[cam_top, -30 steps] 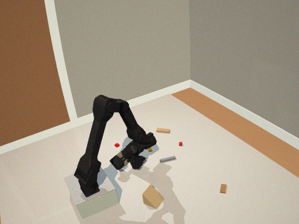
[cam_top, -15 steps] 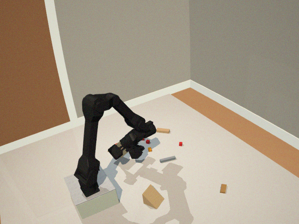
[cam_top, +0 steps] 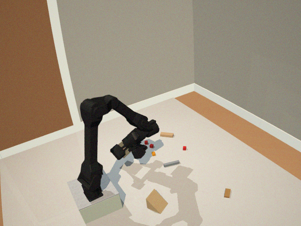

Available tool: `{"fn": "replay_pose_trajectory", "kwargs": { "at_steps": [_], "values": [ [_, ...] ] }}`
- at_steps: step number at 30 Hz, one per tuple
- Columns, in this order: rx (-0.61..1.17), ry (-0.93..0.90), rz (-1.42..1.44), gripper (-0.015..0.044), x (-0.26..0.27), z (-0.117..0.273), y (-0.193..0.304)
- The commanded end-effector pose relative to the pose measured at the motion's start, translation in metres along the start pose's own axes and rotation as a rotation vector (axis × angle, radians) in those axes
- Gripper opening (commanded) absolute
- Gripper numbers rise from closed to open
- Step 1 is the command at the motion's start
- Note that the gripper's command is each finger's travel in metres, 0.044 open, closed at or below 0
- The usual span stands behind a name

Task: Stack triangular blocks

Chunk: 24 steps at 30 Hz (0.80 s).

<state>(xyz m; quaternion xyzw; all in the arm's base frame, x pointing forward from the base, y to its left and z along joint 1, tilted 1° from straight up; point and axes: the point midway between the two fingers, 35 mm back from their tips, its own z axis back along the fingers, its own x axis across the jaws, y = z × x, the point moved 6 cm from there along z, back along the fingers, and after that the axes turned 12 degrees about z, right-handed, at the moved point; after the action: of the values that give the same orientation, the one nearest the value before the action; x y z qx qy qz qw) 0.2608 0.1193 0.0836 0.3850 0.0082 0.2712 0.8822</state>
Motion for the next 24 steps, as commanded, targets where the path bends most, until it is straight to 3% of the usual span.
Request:
{"fn": "replay_pose_trajectory", "kwargs": {
  "at_steps": [1, 24],
  "values": [
    [-0.02, 0.019, 0.093, 0.0, 0.0, -0.002, 0.002],
    [-0.13, 0.199, 0.862, 0.0, 0.003, -0.013, 0.015]
  ]
}}
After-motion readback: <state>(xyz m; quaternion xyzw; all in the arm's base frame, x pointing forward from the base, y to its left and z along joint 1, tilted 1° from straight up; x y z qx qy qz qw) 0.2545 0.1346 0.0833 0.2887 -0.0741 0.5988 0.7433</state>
